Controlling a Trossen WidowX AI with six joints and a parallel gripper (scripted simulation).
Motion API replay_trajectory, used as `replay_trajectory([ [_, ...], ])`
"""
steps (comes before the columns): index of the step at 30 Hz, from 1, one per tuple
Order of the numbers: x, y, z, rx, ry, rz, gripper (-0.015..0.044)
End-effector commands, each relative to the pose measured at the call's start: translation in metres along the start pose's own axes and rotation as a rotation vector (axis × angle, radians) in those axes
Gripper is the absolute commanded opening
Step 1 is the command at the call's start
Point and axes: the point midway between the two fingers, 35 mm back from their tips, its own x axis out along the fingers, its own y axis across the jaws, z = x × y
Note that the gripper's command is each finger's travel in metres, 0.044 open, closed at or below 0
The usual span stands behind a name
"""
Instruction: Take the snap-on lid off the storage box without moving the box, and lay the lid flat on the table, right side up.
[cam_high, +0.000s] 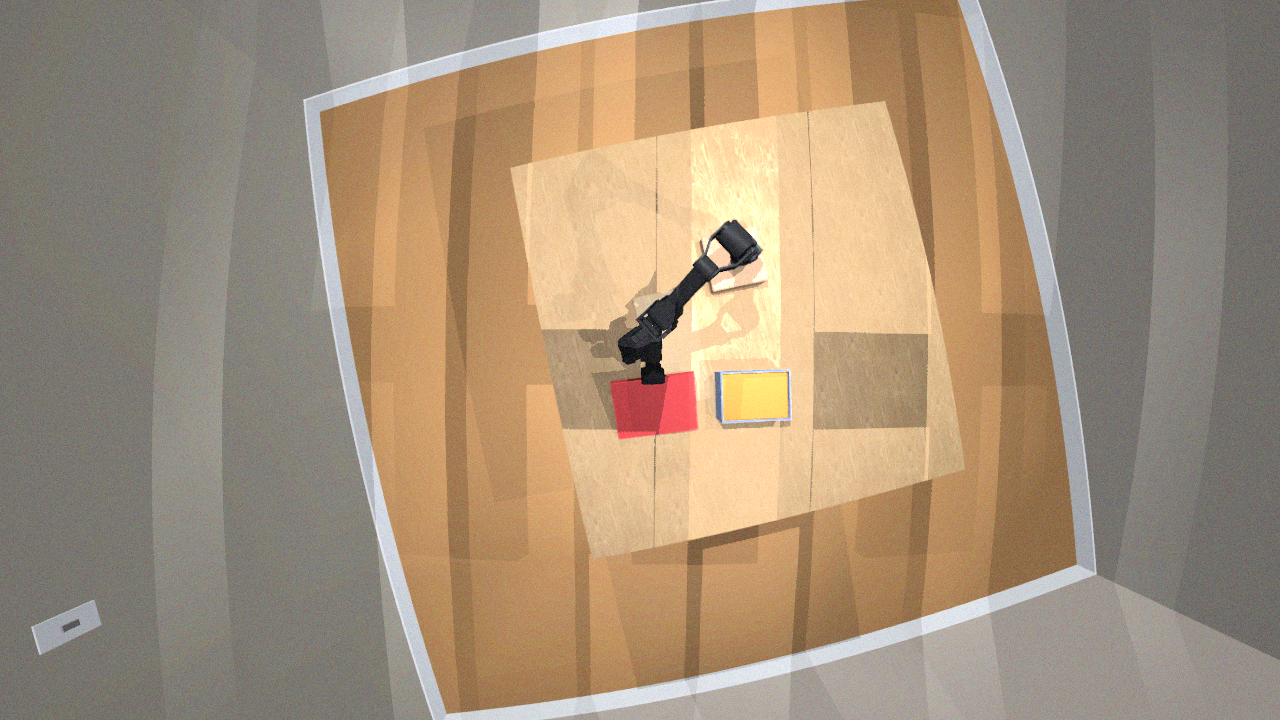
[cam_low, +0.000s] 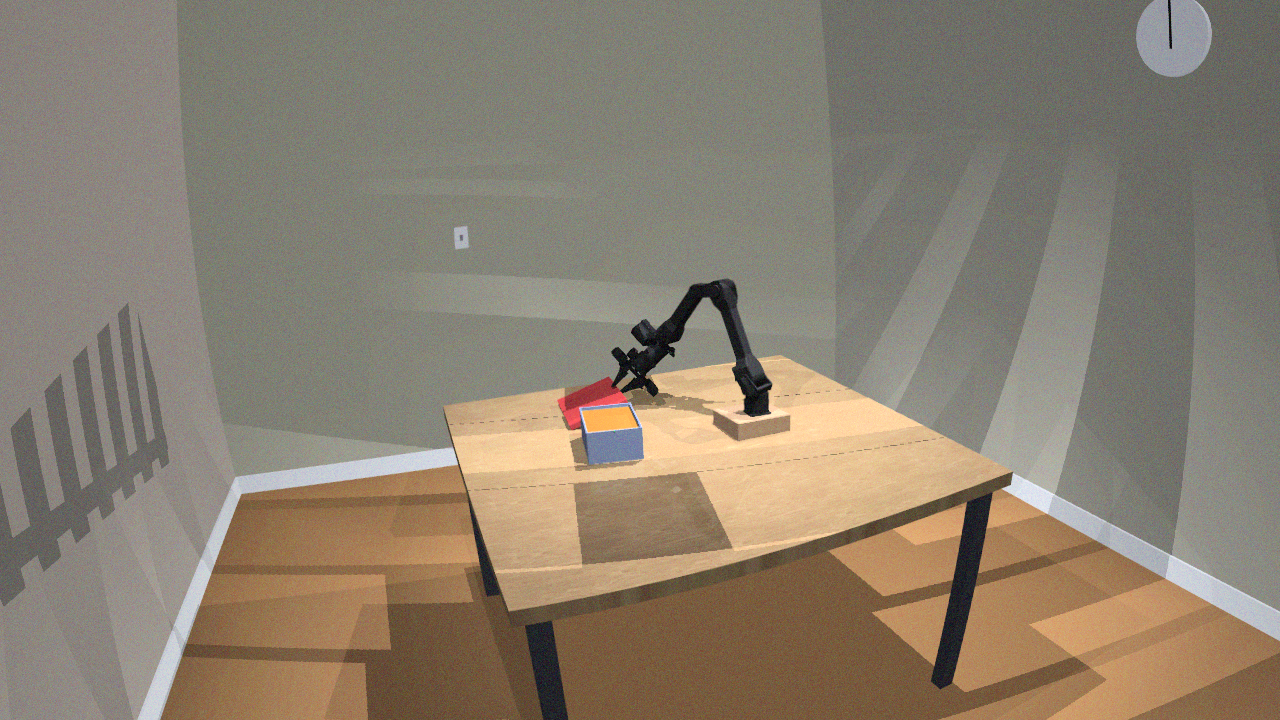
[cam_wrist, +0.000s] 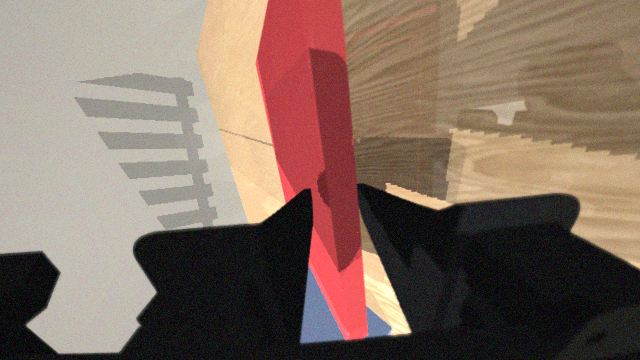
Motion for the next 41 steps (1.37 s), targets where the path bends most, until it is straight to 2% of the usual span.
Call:
replay_trajectory([
  [1,0.0,0.0,0.002,0.008,0.001,-0.009,0.0236],
  [2,0.0,0.0,0.002,0.008,0.001,-0.009,0.0263],
  [4,0.0,0.0,0.002,0.008,0.001,-0.009,0.0275],
  [10,-0.007,-0.01,-0.001,0.008,0.001,-0.01,0.0433],
  [11,-0.009,-0.012,-0.001,0.008,0.001,-0.01,0.044],
  [41,-0.052,-0.047,-0.001,0.008,0.001,-0.014,0.044],
])
